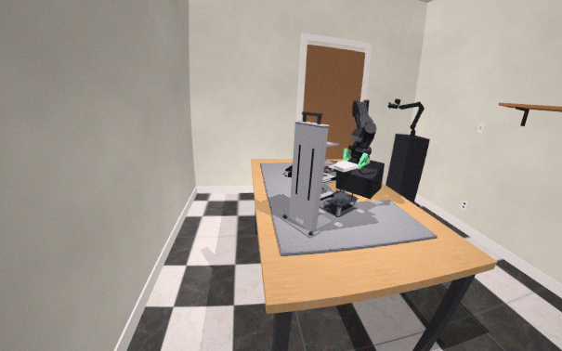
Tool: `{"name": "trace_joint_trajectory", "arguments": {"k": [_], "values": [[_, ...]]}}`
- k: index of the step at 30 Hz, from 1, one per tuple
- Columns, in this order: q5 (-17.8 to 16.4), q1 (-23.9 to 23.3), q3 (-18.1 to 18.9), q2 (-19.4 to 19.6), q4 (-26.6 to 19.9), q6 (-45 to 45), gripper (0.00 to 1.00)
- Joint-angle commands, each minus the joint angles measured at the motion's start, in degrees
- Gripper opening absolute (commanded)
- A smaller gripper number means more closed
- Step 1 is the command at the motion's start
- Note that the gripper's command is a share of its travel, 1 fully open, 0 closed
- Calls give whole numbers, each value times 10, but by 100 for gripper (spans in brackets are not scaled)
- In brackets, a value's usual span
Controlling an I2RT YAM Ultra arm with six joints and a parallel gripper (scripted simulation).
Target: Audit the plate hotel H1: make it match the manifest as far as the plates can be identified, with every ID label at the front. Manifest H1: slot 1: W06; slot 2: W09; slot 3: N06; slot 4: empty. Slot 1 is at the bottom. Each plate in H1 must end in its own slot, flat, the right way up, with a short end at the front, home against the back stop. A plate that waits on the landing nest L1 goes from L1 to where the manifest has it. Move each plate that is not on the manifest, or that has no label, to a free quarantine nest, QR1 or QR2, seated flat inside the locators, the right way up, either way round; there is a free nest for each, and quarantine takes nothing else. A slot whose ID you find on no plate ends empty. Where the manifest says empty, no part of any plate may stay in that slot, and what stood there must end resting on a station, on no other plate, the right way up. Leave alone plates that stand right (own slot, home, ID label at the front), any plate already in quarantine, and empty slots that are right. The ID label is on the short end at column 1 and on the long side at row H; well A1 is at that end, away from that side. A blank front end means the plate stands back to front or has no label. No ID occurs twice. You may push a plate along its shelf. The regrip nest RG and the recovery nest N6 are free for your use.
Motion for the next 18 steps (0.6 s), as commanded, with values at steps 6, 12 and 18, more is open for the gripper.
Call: {"name": "trace_joint_trajectory", "arguments": {"k": [6, 12, 18], "values": [[0, -5, -9, 9, 23, -4, 86], [-1, -6, -14, 3, 32, -5, 86], [-3, -7, -27, 10, 42, -6, 86]]}}
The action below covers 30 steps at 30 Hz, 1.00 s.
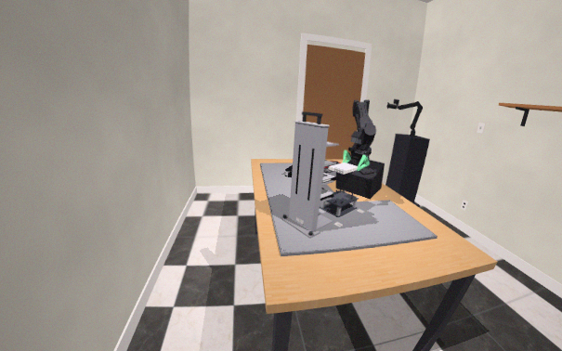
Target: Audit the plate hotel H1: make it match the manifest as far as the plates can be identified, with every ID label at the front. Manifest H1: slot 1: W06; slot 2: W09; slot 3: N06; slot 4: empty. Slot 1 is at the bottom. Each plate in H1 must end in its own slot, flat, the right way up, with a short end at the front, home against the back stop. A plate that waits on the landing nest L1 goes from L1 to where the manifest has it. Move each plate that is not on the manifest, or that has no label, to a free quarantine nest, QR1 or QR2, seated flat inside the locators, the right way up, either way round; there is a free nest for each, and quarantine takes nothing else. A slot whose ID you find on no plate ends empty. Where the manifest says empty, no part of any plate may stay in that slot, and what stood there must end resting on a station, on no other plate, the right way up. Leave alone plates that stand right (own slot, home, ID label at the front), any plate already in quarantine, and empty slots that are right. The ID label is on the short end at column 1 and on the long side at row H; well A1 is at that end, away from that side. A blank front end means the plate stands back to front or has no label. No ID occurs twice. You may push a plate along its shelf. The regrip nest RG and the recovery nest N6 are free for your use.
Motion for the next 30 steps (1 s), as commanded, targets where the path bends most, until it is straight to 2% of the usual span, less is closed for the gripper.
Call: {"name": "trace_joint_trajectory", "arguments": {"k": [1, 20, 22, 23, 28, 30], "values": [[0, -3, -4, -2, 17, -4, 86], [-2, -7, -21, 17, 41, -6, 86], [-2, -7, -21, 17, 41, -6, 86], [-3, -8, -28, 2, 47, -7, 86], [-4, -8, -31, 23, 56, -7, 86], [-4, -10, -35, 18, 59, -7, 86]]}}
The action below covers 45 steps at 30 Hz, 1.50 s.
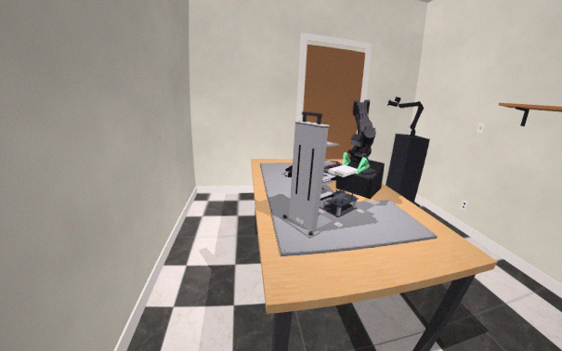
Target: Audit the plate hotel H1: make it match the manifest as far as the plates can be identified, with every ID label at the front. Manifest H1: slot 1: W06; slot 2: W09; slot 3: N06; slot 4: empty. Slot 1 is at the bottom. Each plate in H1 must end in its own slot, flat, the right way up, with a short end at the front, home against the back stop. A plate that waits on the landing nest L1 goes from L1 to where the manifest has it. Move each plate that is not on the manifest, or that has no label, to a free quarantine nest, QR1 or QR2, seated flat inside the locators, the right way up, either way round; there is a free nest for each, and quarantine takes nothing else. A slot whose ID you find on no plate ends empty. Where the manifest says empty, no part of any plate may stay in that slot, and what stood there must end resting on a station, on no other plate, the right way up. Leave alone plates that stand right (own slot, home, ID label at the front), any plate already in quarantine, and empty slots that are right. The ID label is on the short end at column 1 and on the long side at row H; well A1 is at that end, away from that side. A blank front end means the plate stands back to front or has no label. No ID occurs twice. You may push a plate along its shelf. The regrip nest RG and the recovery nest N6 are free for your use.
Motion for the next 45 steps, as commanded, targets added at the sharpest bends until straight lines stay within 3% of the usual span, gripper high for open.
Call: {"name": "trace_joint_trajectory", "arguments": {"k": [1, 9, 10, 15, 26, 27, 30, 45], "values": [[0, -6, -8, 0, 19, -3, 86], [0, -7, -16, 10, 30, -4, 86], [0, -8, 7, 15, 32, -4, 86], [-1, -6, -21, 15, 36, -5, 86], [-2, -10, -29, 19, 53, -6, 86], [-3, -9, -17, 26, 59, -7, 86], [-3, -10, -34, 20, 65, -7, 86], [-5, -14, -45, 36, 90, -8, 86]]}}
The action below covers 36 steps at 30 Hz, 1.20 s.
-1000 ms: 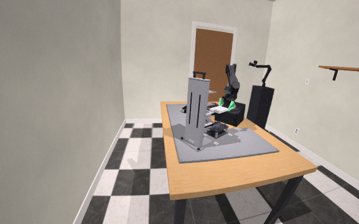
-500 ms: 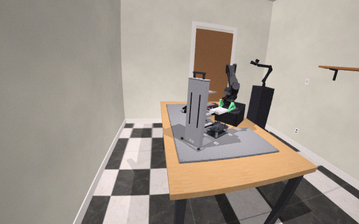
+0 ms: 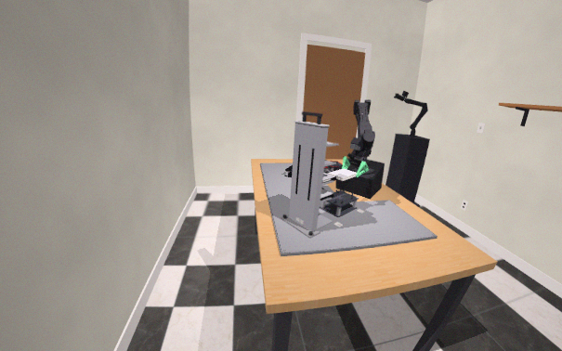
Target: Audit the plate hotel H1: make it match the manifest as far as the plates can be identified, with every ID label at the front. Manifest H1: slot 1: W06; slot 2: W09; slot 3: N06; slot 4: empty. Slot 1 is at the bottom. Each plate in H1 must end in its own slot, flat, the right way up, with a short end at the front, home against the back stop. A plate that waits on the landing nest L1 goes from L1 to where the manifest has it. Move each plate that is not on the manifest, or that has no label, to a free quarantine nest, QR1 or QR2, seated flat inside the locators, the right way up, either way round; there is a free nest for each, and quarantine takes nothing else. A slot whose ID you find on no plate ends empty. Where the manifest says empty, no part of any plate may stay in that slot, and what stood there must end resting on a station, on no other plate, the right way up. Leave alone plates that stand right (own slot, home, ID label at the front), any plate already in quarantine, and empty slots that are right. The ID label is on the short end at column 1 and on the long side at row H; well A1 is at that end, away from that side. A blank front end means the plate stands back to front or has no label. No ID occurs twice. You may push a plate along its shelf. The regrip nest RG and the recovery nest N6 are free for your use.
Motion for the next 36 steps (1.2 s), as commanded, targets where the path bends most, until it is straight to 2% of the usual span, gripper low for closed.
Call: {"name": "trace_joint_trajectory", "arguments": {"k": [1, 7, 9, 11, 15, 16, 19, 26, 29, 32, 33, 36], "values": [[1, -5, -12, 11, 21, -3, 86], [0, -6, -8, 17, 33, -4, 86], [-1, -6, -19, 10, 38, -5, 86], [-1, -7, -18, 22, 42, -5, 86], [-1, -7, -21, 21, 46, -5, 86], [-1, -5, -8, 10, 48, -5, 86], [-2, -8, -26, 29, 54, -6, 86], [-3, -10, -32, 27, 69, -7, 86], [-3, -9, -29, 41, 76, -7, 86], [-4, -9, -34, 40, 78, -7, 86], [-3, -9, -22, 27, 80, -7, 86], [-4, -12, -39, 48, 87, -8, 86]]}}
